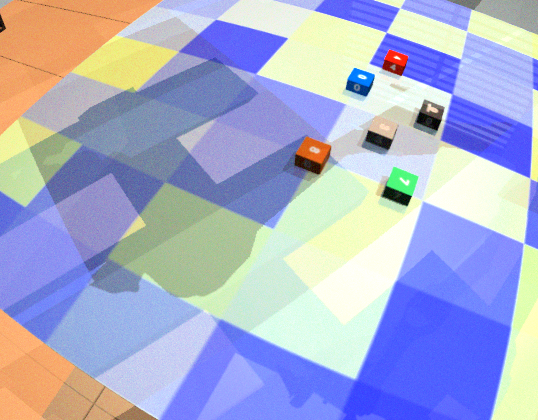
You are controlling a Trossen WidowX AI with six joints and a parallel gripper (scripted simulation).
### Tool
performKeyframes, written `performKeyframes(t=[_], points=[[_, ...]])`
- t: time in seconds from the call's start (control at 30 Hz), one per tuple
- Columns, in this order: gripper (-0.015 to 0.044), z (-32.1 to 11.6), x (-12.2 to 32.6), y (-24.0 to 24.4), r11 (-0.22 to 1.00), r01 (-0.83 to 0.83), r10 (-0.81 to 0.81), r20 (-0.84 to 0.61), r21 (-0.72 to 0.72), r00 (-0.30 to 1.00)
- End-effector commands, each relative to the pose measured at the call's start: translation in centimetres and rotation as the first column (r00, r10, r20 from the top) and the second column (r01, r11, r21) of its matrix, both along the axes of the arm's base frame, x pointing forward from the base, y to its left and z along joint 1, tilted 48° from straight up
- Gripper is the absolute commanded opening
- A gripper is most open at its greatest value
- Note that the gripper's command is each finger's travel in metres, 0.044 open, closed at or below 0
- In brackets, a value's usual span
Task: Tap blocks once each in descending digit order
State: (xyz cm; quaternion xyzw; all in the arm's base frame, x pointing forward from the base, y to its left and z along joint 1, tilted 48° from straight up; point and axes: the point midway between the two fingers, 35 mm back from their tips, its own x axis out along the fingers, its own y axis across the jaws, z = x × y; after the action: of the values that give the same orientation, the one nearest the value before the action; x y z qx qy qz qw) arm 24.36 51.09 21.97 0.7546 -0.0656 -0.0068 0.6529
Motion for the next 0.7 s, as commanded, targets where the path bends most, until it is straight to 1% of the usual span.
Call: performKeyframes(t=[0.0, 0.07, 0.13, 0.2, 0.3, 0.47, 0.67], points=[[0.0400, 0.0, 0.1, 0.0, 1.000, 0.000, 0.000, 0.000, -0.012, 1.000], [0.0400, 0.3, 1.2, -0.1, 0.994, 0.002, -0.002, 0.002, -0.111, 1.000], [0.0400, 0.4, 3.3, -0.5, 0.953, 0.000, -0.002, -0.004, -0.303, 1.000], [0.0400, 0.1, 5.6, -1.2, 0.862, -0.016, 0.001, -0.029, -0.507, 1.000], [0.0400, -1.5, 8.9, -3.1, 0.695, -0.056, -0.018, -0.095, -0.717, 0.995], [0.0400, -3.5, 11.3, -5.6, 0.527, -0.120, -0.049, -0.171, -0.841, 0.984], [0.0400, -6.0, 13.4, -9.2, 0.327, -0.226, -0.105, -0.273, -0.917, 0.956]])
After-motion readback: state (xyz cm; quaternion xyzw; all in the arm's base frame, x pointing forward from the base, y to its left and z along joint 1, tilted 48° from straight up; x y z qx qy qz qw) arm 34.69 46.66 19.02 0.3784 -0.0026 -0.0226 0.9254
